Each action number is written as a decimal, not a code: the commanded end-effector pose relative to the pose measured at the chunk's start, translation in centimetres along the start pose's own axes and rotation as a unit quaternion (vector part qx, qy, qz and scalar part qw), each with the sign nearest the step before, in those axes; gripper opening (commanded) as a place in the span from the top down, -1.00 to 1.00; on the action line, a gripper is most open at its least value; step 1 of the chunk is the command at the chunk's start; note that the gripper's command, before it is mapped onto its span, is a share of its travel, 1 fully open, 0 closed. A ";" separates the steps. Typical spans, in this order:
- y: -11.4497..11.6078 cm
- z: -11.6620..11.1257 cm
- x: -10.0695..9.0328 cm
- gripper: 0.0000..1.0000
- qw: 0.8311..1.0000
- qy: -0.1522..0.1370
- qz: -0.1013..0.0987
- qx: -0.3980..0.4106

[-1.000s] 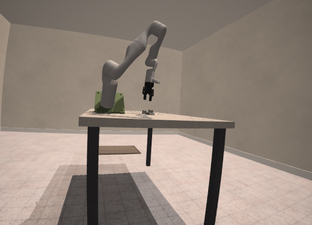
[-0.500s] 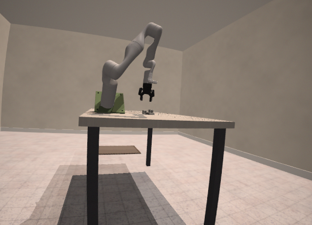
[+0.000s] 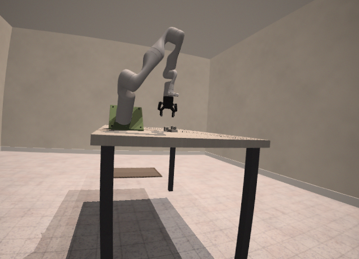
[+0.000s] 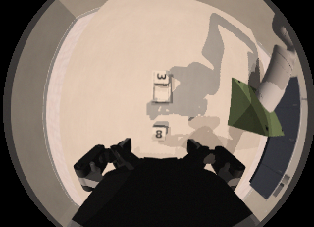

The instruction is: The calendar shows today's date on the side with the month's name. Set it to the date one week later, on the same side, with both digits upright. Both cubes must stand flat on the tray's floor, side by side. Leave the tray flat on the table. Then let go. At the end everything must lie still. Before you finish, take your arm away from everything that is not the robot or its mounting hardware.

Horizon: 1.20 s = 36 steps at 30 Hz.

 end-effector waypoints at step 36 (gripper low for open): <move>0.1 0.4 0.1 0.07 1.000 -0.002 -0.001 0.013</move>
Point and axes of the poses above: the point where the finger pads meet when closed, its own x axis out along the fingers, its own y axis across the jaws, z = x × y, the point moved 6 cm from there along -x, back along the fingers, and after that the axes turned 7 degrees about x, right-handed, at the moved point
